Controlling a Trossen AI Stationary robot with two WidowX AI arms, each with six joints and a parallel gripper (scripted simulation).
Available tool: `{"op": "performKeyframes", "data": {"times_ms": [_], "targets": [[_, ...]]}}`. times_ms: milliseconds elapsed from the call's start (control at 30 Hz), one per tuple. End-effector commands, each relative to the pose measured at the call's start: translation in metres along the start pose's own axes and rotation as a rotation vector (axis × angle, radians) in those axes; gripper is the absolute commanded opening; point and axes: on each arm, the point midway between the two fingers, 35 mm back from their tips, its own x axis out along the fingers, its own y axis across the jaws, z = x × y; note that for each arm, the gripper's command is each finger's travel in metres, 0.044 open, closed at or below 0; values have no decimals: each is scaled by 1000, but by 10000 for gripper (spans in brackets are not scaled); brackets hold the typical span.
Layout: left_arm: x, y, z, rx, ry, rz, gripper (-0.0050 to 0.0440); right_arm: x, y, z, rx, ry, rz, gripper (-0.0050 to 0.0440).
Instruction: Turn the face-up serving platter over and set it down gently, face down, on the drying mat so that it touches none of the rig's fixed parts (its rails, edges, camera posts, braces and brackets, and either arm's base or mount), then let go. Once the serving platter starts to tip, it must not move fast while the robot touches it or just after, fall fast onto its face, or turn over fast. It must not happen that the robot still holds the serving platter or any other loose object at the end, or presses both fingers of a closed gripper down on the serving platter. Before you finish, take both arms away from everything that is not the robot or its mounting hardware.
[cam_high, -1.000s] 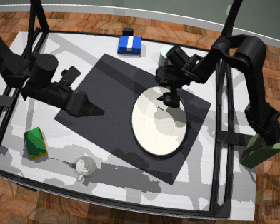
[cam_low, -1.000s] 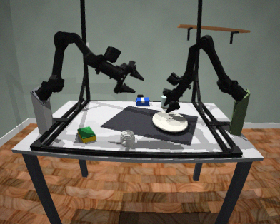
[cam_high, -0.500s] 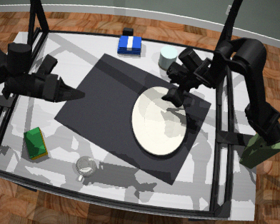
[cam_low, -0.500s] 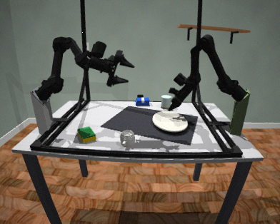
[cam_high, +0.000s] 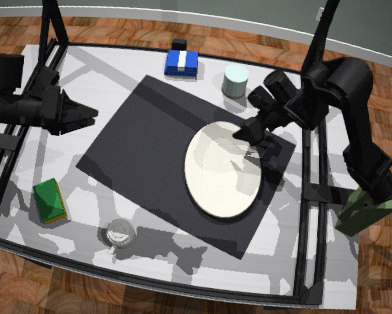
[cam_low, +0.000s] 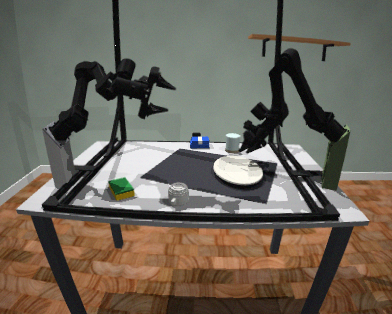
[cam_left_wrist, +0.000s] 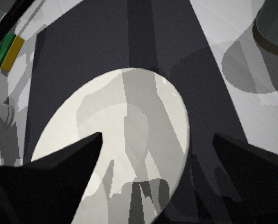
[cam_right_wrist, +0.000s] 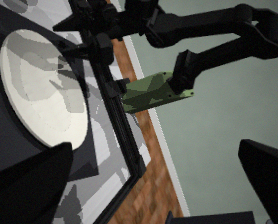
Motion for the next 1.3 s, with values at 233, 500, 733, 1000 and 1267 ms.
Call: {"op": "performKeyframes", "data": {"times_ms": [233,500,733,1000,1267], "targets": [[-12,0,-8,161,-17,32,440,-21,16,11,-61,-30,43,440],[-19,1,-14,268,-16,49,440,-32,30,12,-89,-19,80,440],[-23,1,-17,321,-14,57,440,-37,38,14,-110,-14,100,440],[-27,2,-21,380,-12,66,440,-43,46,14,-132,-5,124,440],[-30,2,-23,423,-10,72,440,-47,53,15,-149,2,143,440]]}}
